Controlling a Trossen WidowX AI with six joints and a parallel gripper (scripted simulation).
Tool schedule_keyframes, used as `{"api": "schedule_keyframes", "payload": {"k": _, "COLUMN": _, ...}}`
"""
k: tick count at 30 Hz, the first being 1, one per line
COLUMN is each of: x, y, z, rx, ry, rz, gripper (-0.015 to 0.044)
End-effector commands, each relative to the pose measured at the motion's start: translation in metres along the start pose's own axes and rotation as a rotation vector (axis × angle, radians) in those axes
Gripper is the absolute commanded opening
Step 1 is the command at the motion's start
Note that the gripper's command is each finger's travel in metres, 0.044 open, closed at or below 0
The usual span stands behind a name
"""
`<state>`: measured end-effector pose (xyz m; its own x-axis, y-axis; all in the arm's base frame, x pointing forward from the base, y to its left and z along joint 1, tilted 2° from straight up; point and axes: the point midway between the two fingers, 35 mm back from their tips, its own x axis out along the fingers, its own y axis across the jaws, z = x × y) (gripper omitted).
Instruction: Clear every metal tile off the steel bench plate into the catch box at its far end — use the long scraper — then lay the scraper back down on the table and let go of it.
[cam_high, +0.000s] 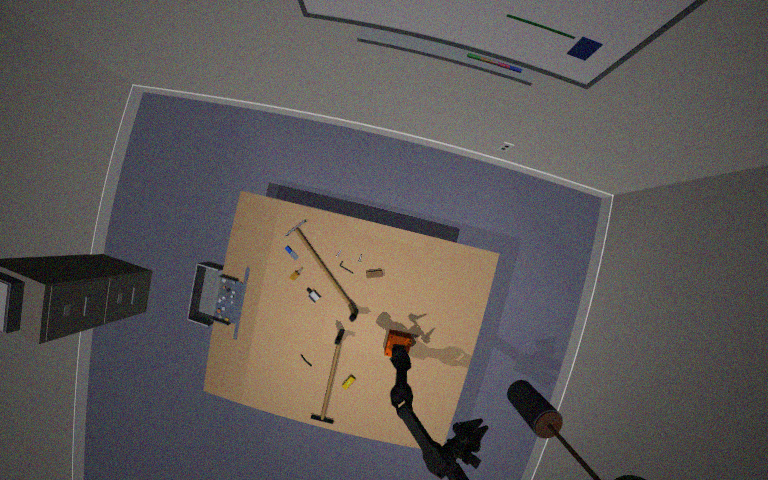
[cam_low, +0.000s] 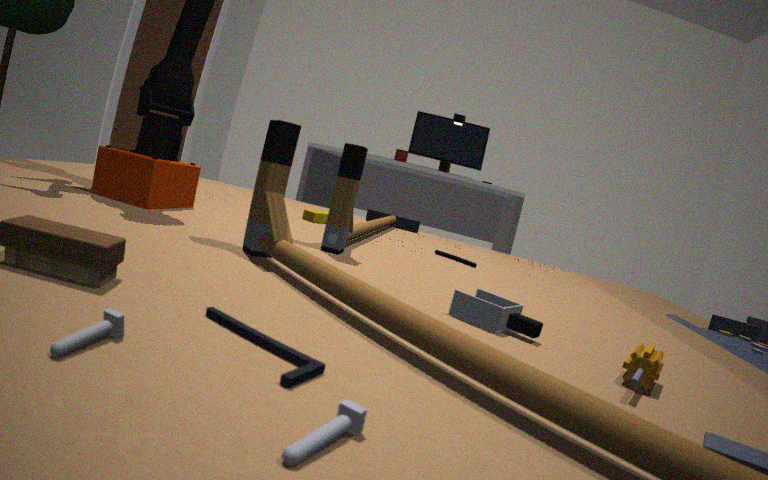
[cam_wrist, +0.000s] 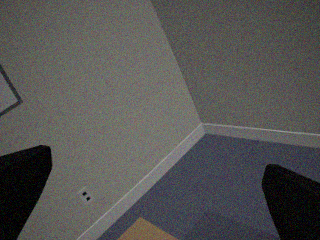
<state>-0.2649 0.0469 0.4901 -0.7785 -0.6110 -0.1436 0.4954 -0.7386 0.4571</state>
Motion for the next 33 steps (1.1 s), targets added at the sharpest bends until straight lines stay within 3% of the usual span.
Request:
{"api": "schedule_keyframes", "payload": {"k": 1, "x": -0.001, "y": 0.003, "z": 0.005, "rx": 0.004, "ry": 0.001, "rz": -0.003, "gripper": 0.044}}
{"api": "schedule_keyframes", "payload": {"k": 18, "x": -0.004, "y": 0.014, "z": 0.019, "rx": 0.005, "ry": 0.0, "rz": -0.006, "gripper": 0.044}}
{"api": "schedule_keyframes", "payload": {"k": 33, "x": -0.046, "y": -0.025, "z": 0.011, "rx": 0.033, "ry": -0.05, "rz": -0.33, "gripper": 0.044}}
